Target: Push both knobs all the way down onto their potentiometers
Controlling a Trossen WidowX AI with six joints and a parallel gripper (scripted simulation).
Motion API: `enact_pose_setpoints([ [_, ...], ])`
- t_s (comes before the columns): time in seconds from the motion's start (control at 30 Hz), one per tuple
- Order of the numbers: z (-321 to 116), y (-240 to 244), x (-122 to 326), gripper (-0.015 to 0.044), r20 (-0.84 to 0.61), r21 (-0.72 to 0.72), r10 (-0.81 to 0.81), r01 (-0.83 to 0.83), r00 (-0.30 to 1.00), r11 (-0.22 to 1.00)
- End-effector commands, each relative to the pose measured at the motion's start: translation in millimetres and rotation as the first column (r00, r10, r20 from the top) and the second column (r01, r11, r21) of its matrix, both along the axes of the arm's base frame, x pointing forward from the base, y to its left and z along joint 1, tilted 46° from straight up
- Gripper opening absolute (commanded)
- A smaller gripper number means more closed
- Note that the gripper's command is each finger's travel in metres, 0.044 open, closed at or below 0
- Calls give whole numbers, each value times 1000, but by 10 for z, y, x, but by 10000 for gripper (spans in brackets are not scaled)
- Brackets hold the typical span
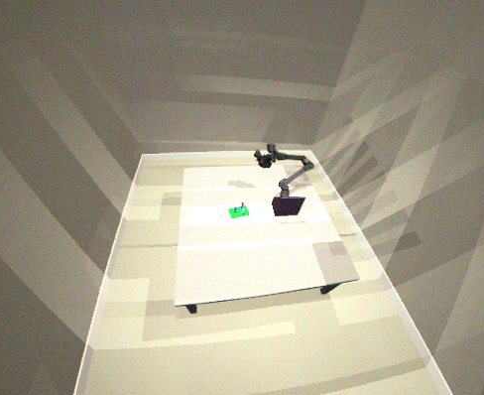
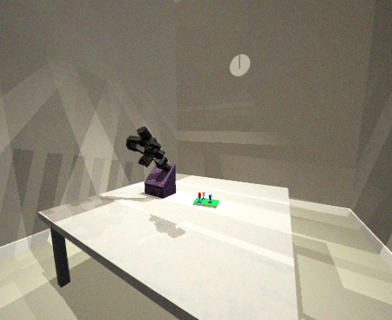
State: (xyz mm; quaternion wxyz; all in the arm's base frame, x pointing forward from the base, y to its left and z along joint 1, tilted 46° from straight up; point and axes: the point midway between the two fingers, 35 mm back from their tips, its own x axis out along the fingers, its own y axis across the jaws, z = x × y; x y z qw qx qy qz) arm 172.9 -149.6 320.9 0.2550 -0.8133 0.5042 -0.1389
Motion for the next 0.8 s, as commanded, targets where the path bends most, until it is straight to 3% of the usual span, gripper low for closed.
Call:
enact_pose_setpoints([
  [0.0,-77,22,157,0,83,89,16,-23,996,996],
  [0.37,-350,96,591,0,325,356,-51,-73,944,932],
  [0.77,-738,223,1015,0,504,608,-260,-124,824,784],
])
